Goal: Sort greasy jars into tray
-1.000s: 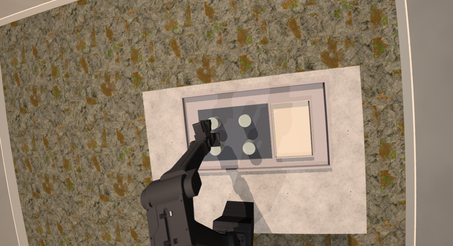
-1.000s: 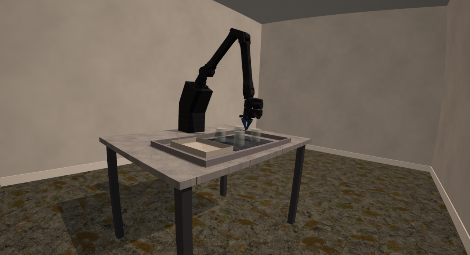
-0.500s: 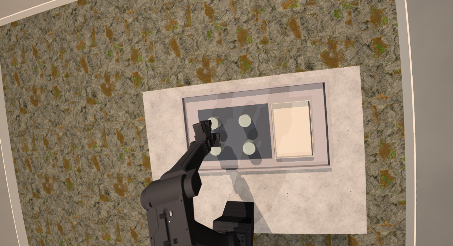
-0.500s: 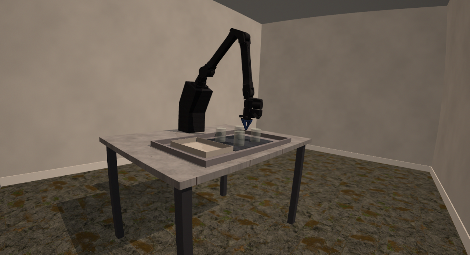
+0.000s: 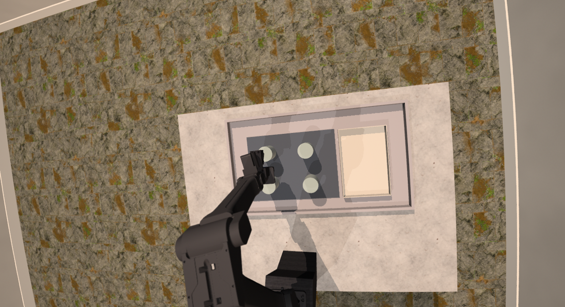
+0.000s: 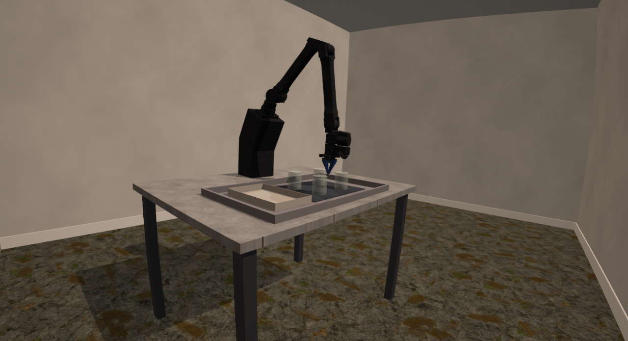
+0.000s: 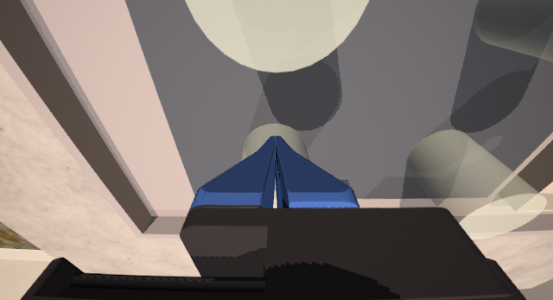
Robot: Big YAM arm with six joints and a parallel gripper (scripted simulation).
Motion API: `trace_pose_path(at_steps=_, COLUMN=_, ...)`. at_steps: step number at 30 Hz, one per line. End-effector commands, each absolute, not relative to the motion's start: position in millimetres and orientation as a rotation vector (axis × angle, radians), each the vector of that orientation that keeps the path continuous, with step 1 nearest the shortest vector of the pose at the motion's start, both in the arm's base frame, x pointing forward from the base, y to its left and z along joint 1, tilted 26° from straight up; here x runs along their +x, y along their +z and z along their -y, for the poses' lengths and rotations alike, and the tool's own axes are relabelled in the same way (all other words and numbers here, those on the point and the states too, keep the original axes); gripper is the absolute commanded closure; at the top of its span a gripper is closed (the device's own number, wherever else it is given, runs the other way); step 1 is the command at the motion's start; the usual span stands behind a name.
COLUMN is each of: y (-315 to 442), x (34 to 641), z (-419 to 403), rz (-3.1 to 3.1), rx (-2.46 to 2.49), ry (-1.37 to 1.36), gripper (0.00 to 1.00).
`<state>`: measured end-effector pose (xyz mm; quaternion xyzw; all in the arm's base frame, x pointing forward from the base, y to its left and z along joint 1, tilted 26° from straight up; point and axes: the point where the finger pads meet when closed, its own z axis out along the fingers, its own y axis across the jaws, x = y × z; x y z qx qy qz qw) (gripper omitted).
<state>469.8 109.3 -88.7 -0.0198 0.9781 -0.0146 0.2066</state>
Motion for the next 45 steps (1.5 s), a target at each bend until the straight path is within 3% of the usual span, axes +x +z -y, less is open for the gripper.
trace_pose_path(at_steps=1, y=-78.3, x=476.4, z=-109.7, rz=-2.692, rx=-0.043, ry=-0.029, gripper=1.0)
trace_pose_path(at_steps=45, y=-80.6, x=471.6, z=-109.5, rz=-2.692, rx=-0.043, ry=-0.029, gripper=1.0)
